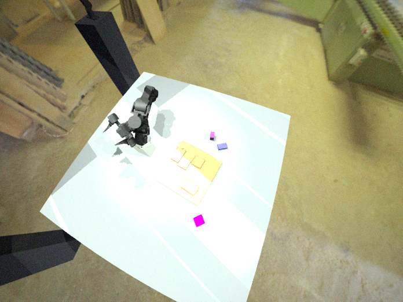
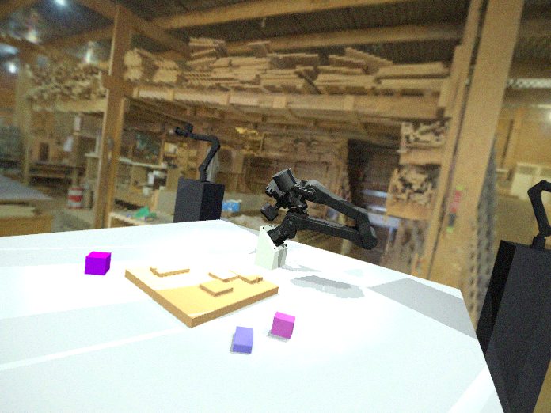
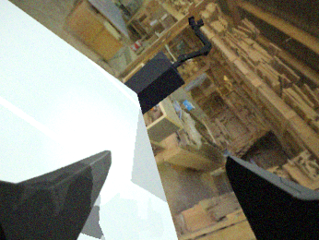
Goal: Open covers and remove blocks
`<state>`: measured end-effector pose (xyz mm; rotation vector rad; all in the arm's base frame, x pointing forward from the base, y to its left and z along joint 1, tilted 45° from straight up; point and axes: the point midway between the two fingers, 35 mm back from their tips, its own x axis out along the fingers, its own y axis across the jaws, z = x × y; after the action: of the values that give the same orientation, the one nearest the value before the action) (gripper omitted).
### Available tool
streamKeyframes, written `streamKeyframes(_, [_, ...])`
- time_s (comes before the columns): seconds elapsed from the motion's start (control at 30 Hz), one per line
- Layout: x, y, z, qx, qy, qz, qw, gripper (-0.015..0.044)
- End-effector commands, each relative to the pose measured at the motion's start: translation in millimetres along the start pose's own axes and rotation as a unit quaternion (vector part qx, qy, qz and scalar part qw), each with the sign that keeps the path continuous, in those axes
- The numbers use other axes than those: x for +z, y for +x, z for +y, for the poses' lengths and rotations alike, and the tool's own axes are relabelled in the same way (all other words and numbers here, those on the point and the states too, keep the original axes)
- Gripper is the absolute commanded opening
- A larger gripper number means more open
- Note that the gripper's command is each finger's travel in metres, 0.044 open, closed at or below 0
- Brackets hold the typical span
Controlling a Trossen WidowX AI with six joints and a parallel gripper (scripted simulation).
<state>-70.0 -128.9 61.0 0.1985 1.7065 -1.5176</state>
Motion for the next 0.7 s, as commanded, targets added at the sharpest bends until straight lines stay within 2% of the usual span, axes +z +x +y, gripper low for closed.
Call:
streamKeyframes(0.0, [0.6,-0.3,0.3,0.002,-0.001,-0.001,1.0,0.0374])
streamKeyframes(0.47, [41.9,-28.2,32.1,0.133,-0.078,-0.042,0.987,0.0006])
streamKeyframes(0.67, [57.7,-44.5,49.2,0.19,-0.114,-0.055,0.974,0.0])
